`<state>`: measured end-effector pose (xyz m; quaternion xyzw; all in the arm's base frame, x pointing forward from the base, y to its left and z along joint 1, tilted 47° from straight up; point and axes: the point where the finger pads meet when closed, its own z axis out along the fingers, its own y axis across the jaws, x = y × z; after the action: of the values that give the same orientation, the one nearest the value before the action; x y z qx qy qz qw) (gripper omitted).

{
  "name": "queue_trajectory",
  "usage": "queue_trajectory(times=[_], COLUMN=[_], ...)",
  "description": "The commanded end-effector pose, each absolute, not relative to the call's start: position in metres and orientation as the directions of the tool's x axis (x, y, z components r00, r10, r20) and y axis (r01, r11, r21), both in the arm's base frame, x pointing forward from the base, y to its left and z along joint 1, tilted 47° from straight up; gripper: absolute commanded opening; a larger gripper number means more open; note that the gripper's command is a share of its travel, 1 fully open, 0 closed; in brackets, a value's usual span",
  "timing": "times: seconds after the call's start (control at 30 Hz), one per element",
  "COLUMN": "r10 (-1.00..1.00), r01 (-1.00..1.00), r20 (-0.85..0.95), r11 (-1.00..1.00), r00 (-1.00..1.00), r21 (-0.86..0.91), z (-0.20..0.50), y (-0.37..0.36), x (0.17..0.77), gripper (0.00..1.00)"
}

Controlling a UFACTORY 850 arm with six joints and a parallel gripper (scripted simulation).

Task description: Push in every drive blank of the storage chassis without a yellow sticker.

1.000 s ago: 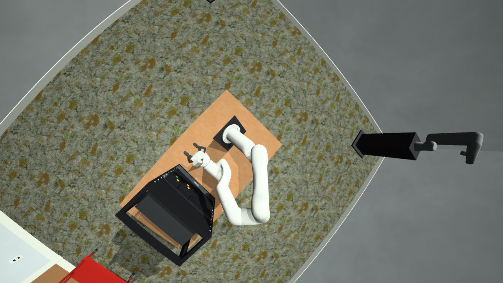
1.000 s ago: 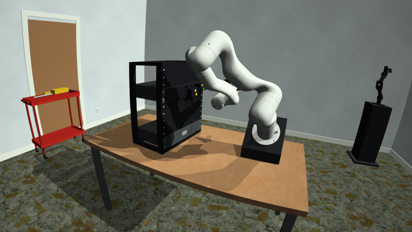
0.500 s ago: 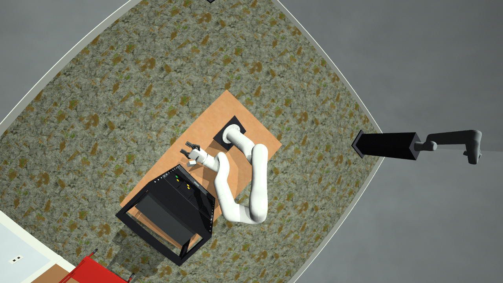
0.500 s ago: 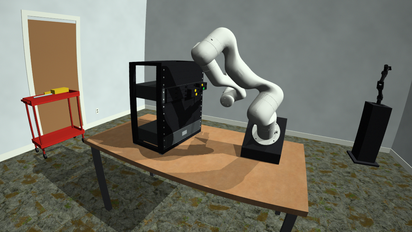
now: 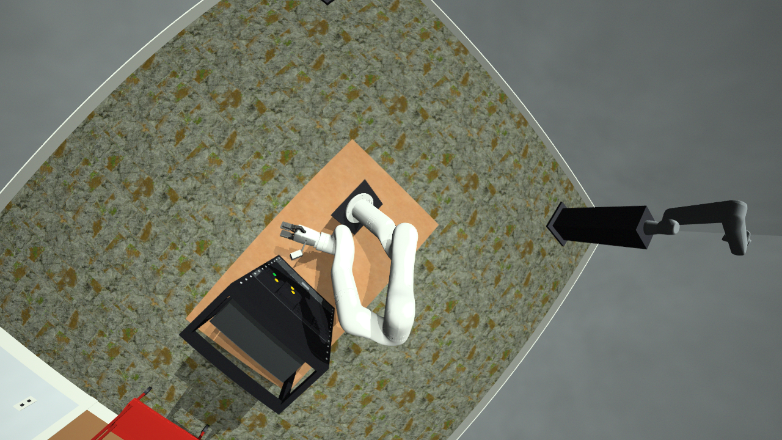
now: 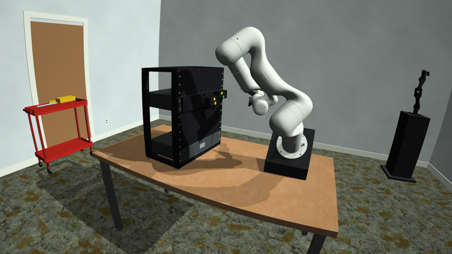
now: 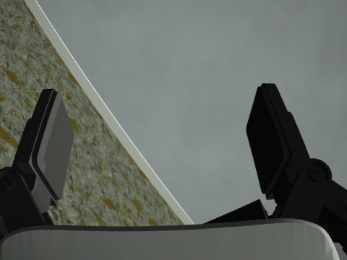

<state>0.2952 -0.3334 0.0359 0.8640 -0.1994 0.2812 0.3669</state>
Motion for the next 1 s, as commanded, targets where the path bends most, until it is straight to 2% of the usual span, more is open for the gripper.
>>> queue_trajectory(times=[0.0, 0.4, 0.47, 0.97], r10=[-0.023, 0.267, 0.267, 0.53], r01=[-0.441, -0.183, -0.183, -0.005], r20=[0.618, 0.626, 0.626, 0.695], r11=[-0.722, -0.809, -0.809, -0.794], r00=[0.786, 0.733, 0.733, 0.486], r21=[0.534, 0.559, 0.559, 0.609], z=[0.032, 0.033, 0.033, 0.067], y=[-0.33, -0.298, -0.298, -0.241], x=[0.3, 0.311, 0.311, 0.315], gripper=[1.0, 1.0, 1.0, 1.0])
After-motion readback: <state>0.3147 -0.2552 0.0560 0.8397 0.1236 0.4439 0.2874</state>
